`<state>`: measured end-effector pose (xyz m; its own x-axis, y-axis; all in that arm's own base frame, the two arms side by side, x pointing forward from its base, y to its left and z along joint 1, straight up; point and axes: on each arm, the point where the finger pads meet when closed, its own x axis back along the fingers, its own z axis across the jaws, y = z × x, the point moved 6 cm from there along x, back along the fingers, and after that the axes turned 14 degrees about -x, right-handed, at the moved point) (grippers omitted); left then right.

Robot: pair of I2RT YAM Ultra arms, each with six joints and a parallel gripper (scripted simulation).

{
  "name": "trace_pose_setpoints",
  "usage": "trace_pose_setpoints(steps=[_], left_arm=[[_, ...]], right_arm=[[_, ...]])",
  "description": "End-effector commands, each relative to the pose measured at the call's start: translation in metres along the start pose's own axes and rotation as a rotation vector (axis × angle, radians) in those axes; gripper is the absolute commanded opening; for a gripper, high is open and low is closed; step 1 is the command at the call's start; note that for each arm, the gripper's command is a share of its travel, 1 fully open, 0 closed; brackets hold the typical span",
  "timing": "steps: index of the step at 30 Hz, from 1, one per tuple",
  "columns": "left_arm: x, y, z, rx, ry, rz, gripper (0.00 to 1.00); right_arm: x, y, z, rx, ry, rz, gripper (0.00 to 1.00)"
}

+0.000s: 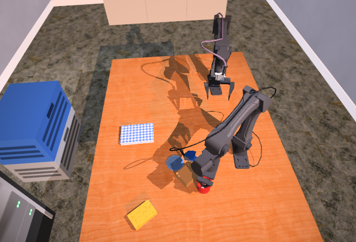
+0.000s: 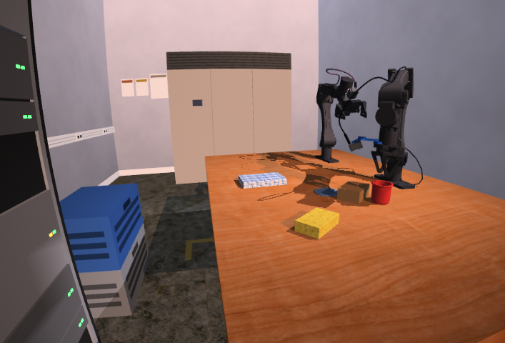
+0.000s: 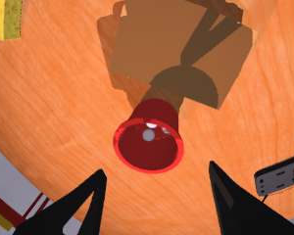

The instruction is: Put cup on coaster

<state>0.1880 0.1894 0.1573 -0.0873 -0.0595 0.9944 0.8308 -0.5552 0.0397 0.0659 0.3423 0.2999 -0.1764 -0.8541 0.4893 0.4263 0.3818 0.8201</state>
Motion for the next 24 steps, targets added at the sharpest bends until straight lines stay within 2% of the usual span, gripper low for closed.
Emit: trace_pose_setpoints(steps=[1,8,24], left_arm=[[0.001,0.002,0.007,-0.228,-0.059,0.022,0.95],[-0.006,0.004,0.015,-0.319,-0.103,0.030,0.95],[-0.025,0.007,0.015,-0.298,-0.101,0.017,0.95]], right_arm=[[0.003,0.010,0.005,0.007,0.013,-0.028,1.00],[0.003,0.010,0.005,0.007,0.013,-0.028,1.00],[0.003,0.010,0.005,0.007,0.013,-0.028,1.00]])
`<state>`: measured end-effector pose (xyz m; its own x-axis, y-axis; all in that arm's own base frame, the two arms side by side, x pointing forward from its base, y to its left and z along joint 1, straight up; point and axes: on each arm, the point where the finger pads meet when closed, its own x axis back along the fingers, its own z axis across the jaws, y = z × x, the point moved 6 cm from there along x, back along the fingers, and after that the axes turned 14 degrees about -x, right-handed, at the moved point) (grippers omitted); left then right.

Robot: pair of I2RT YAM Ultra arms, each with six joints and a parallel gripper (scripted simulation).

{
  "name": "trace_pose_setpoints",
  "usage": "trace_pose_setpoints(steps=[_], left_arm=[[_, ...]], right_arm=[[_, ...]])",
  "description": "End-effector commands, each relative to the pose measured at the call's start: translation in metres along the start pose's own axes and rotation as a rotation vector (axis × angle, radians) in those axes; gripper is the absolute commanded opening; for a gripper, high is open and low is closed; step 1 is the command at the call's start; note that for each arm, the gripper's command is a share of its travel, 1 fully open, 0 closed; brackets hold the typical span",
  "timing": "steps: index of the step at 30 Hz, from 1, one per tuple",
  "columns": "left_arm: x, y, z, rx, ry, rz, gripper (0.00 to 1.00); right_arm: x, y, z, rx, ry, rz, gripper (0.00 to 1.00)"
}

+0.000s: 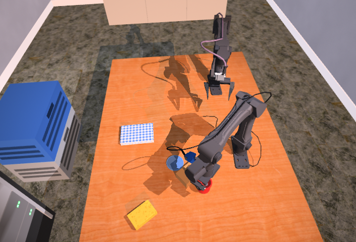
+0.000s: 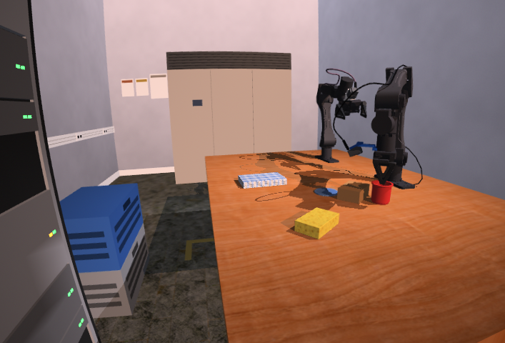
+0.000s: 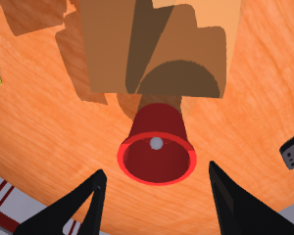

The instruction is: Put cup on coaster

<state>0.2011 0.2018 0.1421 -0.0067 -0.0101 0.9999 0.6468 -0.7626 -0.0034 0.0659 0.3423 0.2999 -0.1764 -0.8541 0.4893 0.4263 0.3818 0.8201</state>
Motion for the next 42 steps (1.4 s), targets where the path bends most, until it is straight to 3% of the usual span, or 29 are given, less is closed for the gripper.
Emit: trace_pose_setpoints(steps=[1,14,27,31,37,42], left_arm=[[-0.010,0.004,0.001,-0.018,-0.009,-0.011,0.95],[-0.022,0.003,0.003,-0.018,0.002,-0.010,0.95],[-0.020,0.002,-0.002,-0.020,-0.001,-0.010,0.74],[-0.020,0.002,-0.002,-0.020,-0.001,-0.010,0.74],[-0.020,0.001,-0.004,-0.020,-0.001,-0.003,0.66],[-0.016,0.001,-0.004,-0.020,-0.005,-0.003,0.09]], right_arm=[[0.003,0.010,0.005,0.007,0.013,-0.028,1.00],[0.003,0.010,0.005,0.007,0.013,-0.028,1.00],[0.003,0.010,0.005,0.007,0.013,-0.028,1.00],[0.003,0.010,0.005,0.007,0.013,-0.028,1.00],[0.003,0.010,0.005,0.007,0.013,-0.028,1.00],[0.003,0.010,0.005,0.007,0.013,-0.028,1.00]])
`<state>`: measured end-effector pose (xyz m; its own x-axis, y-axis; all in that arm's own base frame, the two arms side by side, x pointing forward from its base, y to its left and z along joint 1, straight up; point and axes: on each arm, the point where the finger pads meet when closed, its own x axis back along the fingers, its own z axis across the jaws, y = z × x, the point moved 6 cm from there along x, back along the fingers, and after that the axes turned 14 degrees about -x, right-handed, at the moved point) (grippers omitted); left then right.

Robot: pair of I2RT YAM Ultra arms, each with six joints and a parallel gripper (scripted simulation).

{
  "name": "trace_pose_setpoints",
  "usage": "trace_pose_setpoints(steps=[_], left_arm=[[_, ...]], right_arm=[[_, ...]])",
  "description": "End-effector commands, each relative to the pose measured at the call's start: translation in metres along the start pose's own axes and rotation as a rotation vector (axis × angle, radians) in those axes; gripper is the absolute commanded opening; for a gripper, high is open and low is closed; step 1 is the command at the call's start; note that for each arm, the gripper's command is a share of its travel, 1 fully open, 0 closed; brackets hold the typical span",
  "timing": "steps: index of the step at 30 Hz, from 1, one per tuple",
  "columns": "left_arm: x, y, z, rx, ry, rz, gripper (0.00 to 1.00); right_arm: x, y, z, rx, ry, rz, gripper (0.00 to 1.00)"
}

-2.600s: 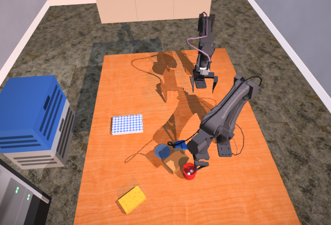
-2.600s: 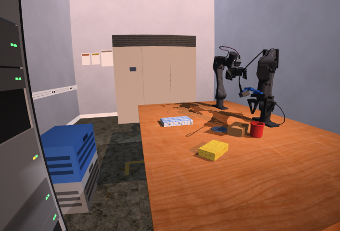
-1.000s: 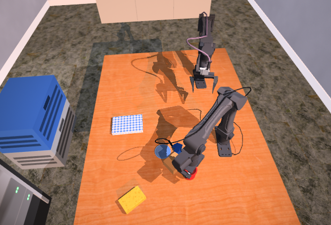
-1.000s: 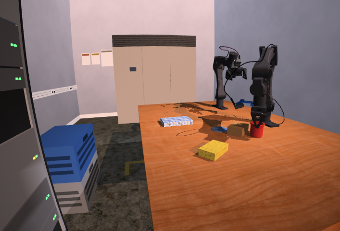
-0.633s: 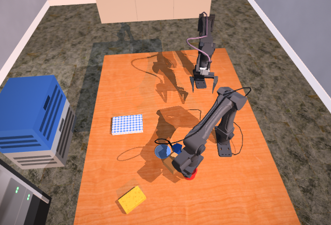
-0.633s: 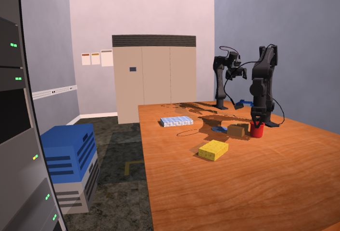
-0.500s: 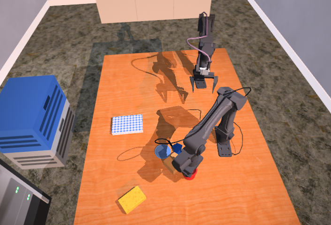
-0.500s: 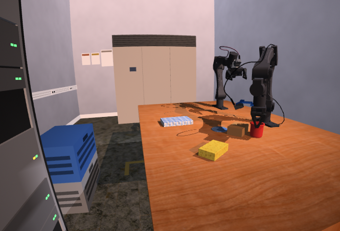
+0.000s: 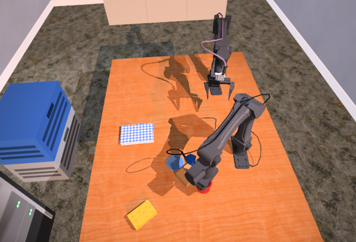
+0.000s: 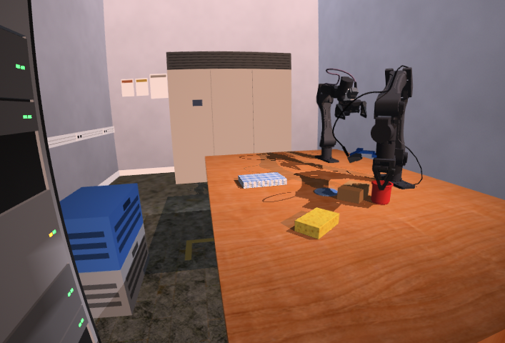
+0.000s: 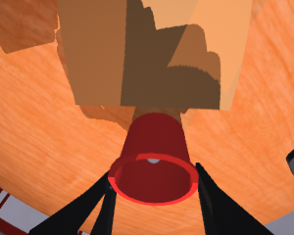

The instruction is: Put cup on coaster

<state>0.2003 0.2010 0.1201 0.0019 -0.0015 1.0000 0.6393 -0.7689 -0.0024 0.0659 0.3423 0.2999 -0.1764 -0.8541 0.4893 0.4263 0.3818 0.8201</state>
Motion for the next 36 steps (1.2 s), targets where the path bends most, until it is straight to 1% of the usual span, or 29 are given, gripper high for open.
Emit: trace_pose_setpoints(steps=[1,3,5,6,12,14,17,18,20,22,23,26,31,36], left_arm=[[0.011,0.000,0.000,-0.010,0.018,-0.001,0.00],[0.022,0.000,0.000,-0.010,0.018,-0.001,0.00],[0.022,0.000,0.000,-0.010,0.018,-0.001,0.00],[0.028,0.000,0.000,-0.008,0.018,-0.001,0.00],[0.080,0.000,-0.001,-0.008,0.018,-0.001,0.00],[0.092,0.000,-0.002,-0.008,0.018,-0.001,0.00],[0.096,-0.001,-0.001,-0.008,0.009,-0.002,0.00],[0.096,-0.001,0.002,0.012,0.023,-0.001,0.00],[0.093,0.004,0.001,0.032,0.017,-0.001,0.00],[0.093,0.004,0.001,0.032,0.017,-0.001,0.00],[0.093,0.007,0.002,0.049,0.021,-0.001,0.00],[0.092,0.026,0.005,0.086,0.033,-0.001,0.00],[0.088,0.079,0.015,0.079,0.062,0.001,0.00],[0.084,0.128,0.018,0.068,0.074,0.002,0.00]], right_arm=[[0.003,0.010,0.005,0.007,0.013,-0.028,1.00],[0.003,0.010,0.005,0.007,0.013,-0.028,1.00],[0.003,0.010,0.005,0.007,0.013,-0.028,1.00],[0.003,0.010,0.005,0.007,0.013,-0.028,1.00],[0.003,0.010,0.005,0.007,0.013,-0.028,1.00],[0.003,0.010,0.005,0.007,0.013,-0.028,1.00],[0.003,0.010,0.005,0.007,0.013,-0.028,1.00],[0.003,0.010,0.005,0.007,0.013,-0.028,1.00],[0.000,0.005,0.001,-0.019,-0.029,-0.009,1.00],[0.000,0.005,0.001,-0.019,-0.029,-0.009,1.00],[0.001,0.009,-0.001,-0.044,-0.059,-0.020,1.00],[0.000,0.007,-0.008,-0.128,-0.182,-0.030,1.00],[-0.004,0.007,-0.003,-0.238,-0.367,-0.080,1.00],[-0.004,0.007,0.006,-0.301,-0.495,-0.158,1.00]])
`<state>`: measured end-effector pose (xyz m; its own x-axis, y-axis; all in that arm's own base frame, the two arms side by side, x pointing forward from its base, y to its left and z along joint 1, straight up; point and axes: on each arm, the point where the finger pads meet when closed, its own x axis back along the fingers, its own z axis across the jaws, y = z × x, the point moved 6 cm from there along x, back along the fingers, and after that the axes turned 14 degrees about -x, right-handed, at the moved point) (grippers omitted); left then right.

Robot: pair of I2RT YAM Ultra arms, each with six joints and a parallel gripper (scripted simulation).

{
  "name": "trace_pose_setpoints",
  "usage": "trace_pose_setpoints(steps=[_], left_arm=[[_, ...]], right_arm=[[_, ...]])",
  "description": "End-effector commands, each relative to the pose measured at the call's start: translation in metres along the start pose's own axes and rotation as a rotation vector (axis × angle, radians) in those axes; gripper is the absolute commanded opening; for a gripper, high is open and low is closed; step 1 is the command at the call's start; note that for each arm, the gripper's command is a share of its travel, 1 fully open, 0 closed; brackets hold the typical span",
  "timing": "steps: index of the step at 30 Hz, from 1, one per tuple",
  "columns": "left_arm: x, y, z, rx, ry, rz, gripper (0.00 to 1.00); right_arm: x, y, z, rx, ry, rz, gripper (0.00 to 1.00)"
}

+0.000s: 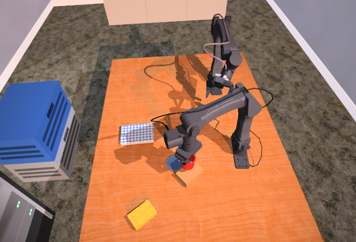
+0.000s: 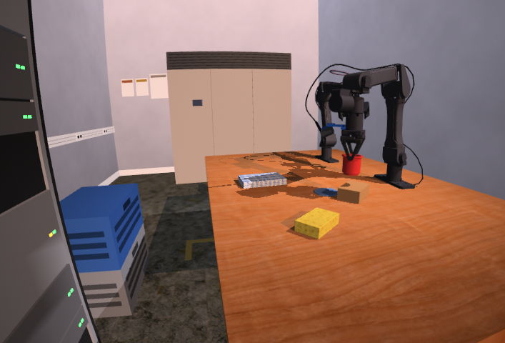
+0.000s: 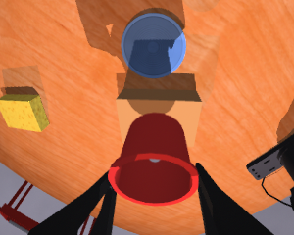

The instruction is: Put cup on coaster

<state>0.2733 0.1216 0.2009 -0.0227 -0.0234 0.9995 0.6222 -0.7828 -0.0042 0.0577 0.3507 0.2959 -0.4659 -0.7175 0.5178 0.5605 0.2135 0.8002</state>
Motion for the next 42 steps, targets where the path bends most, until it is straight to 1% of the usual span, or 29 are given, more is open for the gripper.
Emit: trace_pose_setpoints(steps=[1,3,9,13,20,22,26,35,37,42], left_arm=[[0.002,0.029,0.014,0.086,0.043,0.002,0.00],[0.002,0.029,0.014,0.086,0.043,0.002,0.00],[-0.002,0.072,0.015,0.050,0.038,0.007,0.00],[-0.003,0.085,0.016,0.029,0.040,0.005,0.00],[-0.005,0.086,0.019,0.022,0.061,-0.010,0.00],[-0.008,0.084,0.014,0.021,0.034,-0.001,0.00],[-0.007,0.083,0.018,0.035,0.034,-0.005,0.00],[-0.031,0.083,0.016,0.034,0.026,0.000,0.00],[-0.031,0.083,0.016,0.034,0.026,0.000,0.00],[-0.044,0.084,0.014,0.028,0.026,-0.001,0.00]], right_arm=[[0.003,0.011,0.000,-0.113,-0.194,-0.094,1.00],[0.003,0.011,0.000,-0.113,-0.194,-0.094,1.00],[0.007,0.009,0.014,-0.134,-0.228,-0.144,1.00],[0.006,0.008,0.021,-0.129,-0.204,-0.136,1.00],[0.006,0.009,0.020,-0.130,-0.206,-0.137,1.00],[0.006,0.009,0.020,-0.130,-0.206,-0.137,1.00],[0.006,0.009,0.020,-0.130,-0.206,-0.137,1.00],[0.006,0.009,0.020,-0.130,-0.206,-0.137,1.00],[0.006,0.009,0.020,-0.130,-0.206,-0.137,1.00],[0.006,0.009,0.020,-0.130,-0.206,-0.137,1.00]])
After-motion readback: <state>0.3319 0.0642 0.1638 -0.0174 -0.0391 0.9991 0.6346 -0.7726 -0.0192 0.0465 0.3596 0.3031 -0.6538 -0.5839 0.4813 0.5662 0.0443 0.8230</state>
